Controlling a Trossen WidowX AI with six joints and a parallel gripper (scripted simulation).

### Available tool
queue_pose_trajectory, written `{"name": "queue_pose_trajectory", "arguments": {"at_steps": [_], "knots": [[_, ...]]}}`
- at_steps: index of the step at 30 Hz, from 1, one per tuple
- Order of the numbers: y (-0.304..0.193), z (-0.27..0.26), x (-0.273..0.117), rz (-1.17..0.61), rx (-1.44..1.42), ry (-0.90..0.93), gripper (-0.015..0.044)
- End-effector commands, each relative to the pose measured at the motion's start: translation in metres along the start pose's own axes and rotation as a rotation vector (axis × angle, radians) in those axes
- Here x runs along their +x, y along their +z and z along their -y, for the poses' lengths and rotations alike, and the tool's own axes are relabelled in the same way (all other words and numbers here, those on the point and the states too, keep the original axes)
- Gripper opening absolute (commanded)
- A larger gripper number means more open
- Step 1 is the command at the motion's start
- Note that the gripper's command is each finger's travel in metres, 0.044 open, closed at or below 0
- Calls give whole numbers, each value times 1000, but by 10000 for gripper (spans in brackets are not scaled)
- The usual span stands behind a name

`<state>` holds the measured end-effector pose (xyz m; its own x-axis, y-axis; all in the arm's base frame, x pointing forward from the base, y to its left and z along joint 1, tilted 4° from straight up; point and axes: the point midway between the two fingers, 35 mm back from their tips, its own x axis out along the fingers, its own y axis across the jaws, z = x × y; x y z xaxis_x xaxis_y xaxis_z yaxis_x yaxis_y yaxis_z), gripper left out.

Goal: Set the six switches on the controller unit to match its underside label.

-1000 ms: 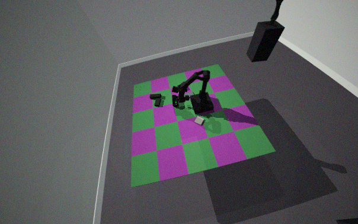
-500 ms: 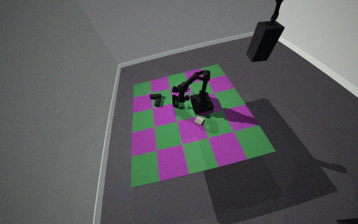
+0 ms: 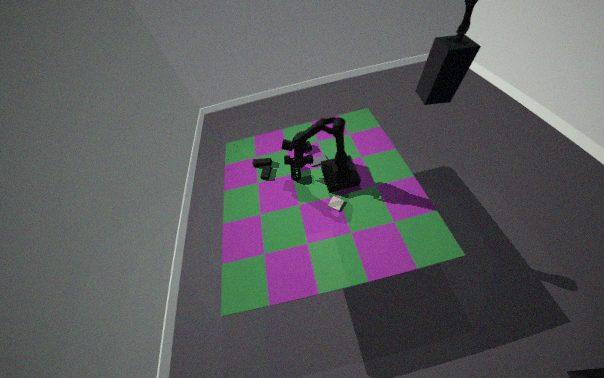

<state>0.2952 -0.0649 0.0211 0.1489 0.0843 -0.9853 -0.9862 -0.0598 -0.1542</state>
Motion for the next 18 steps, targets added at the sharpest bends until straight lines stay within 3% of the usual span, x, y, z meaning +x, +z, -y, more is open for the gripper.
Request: {"name": "queue_pose_trajectory", "arguments": {"at_steps": [1, 6, 18], "knots": [[-23, 14, -4, 37, 5, 65, 315], [-54, 28, -11, 89, 13, 135, 440], [-76, 33, -12, 131, 19, 177, 440]]}}
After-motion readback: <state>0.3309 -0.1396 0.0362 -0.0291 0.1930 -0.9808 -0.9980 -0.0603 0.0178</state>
